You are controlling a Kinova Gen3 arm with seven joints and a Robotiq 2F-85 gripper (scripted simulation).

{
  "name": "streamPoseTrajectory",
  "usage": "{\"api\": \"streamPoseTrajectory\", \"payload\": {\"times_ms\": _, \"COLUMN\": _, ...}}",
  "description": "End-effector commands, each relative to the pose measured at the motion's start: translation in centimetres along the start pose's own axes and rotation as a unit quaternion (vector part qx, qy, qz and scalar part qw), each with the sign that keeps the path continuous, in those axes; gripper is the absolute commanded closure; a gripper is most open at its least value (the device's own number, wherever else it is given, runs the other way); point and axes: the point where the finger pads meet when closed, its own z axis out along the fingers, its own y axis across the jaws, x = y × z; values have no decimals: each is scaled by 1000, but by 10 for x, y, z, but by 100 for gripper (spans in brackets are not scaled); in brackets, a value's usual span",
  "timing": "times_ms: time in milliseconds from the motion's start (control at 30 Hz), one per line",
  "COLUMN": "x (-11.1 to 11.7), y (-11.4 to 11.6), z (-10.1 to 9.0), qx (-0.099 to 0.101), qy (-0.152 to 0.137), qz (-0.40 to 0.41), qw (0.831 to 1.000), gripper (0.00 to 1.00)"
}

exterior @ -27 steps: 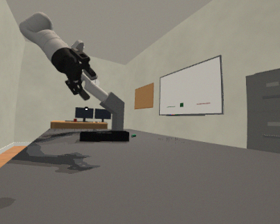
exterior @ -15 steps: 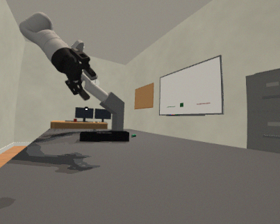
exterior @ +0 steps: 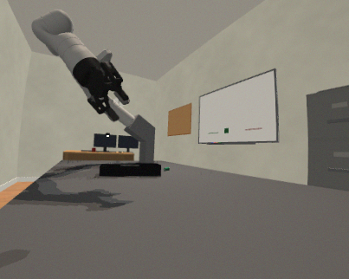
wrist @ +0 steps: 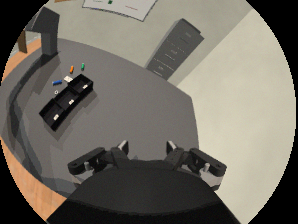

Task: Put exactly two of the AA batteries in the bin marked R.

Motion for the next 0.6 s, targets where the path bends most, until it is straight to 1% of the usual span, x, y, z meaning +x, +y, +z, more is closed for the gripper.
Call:
{"api": "streamPoseTrajectory", "payload": {"times_ms": 0, "x": 31, "y": 0, "z": 16, "qx": 8, "qy": 3, "qz": -11, "qw": 1000, "gripper": 91}}
{"api": "streamPoseTrajectory", "payload": {"times_ms": 67, "x": 41, "y": -3, "z": 22, "qx": 8, "qy": 3, "qz": -11, "qw": 1000, "gripper": 91}}
{"api": "streamPoseTrajectory", "payload": {"times_ms": 200, "x": 41, "y": -2, "z": 22, "qx": 8, "qy": 3, "qz": -11, "qw": 1000, "gripper": 91}}
{"api": "streamPoseTrajectory", "payload": {"times_ms": 267, "x": 56, "y": -8, "z": 25, "qx": 44, "qy": 13, "qz": -55, "qw": 997, "gripper": 91}}
{"api": "streamPoseTrajectory", "payload": {"times_ms": 300, "x": 63, "y": -10, "z": 28, "qx": 55, "qy": 15, "qz": -68, "qw": 996, "gripper": 91}}
{"api": "streamPoseTrajectory", "payload": {"times_ms": 333, "x": 72, "y": -15, "z": 31, "qx": 57, "qy": 17, "qz": -68, "qw": 996, "gripper": 91}}
{"api": "streamPoseTrajectory", "payload": {"times_ms": 367, "x": 79, "y": -15, "z": 35, "qx": 52, "qy": 14, "qz": -61, "qw": 997, "gripper": 91}}
{"api": "streamPoseTrajectory", "payload": {"times_ms": 467, "x": 100, "y": -22, "z": 43, "qx": 52, "qy": 14, "qz": -61, "qw": 997, "gripper": 91}}
{"api": "streamPoseTrajectory", "payload": {"times_ms": 533, "x": 100, "y": -21, "z": 42, "qx": 52, "qy": 14, "qz": -61, "qw": 997, "gripper": 91}}
{"api": "streamPoseTrajectory", "payload": {"times_ms": 567, "x": 108, "y": -29, "z": 44, "qx": 74, "qy": 19, "qz": -86, "qw": 993, "gripper": 91}}
